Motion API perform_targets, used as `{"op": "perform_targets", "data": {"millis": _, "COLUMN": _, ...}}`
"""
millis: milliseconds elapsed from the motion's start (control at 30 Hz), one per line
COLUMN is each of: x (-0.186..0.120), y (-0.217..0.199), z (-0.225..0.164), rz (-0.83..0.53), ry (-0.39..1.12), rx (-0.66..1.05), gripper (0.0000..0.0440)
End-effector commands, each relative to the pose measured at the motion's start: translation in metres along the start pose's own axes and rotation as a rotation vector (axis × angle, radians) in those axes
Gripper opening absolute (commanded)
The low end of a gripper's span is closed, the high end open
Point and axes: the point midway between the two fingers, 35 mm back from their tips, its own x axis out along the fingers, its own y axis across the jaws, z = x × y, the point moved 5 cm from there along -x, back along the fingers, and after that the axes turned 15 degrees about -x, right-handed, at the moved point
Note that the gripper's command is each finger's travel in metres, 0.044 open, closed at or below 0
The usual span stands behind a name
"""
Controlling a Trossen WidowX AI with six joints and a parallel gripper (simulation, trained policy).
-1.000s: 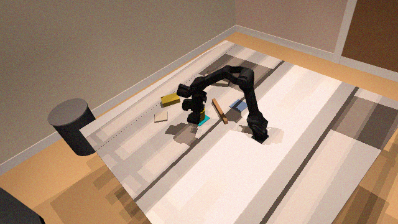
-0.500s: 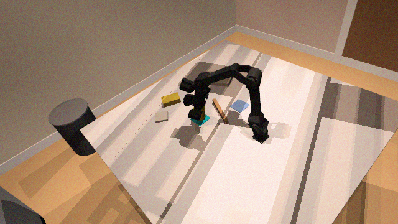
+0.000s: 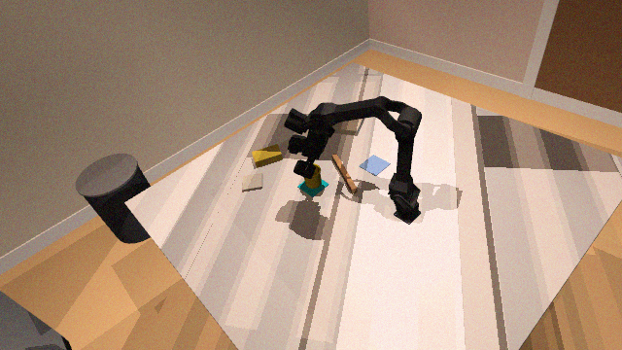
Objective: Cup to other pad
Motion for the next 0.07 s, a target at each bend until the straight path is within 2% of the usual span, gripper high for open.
{"op": "perform_targets", "data": {"millis": 0, "x": -0.0109, "y": -0.0035, "z": 0.0033, "rz": -0.006, "ry": -0.026, "rx": 0.015, "gripper": 0.0406}}
{"op": "perform_targets", "data": {"millis": 33, "x": -0.0136, "y": -0.0047, "z": 0.0042, "rz": -0.009, "ry": -0.032, "rx": 0.019, "gripper": 0.043}}
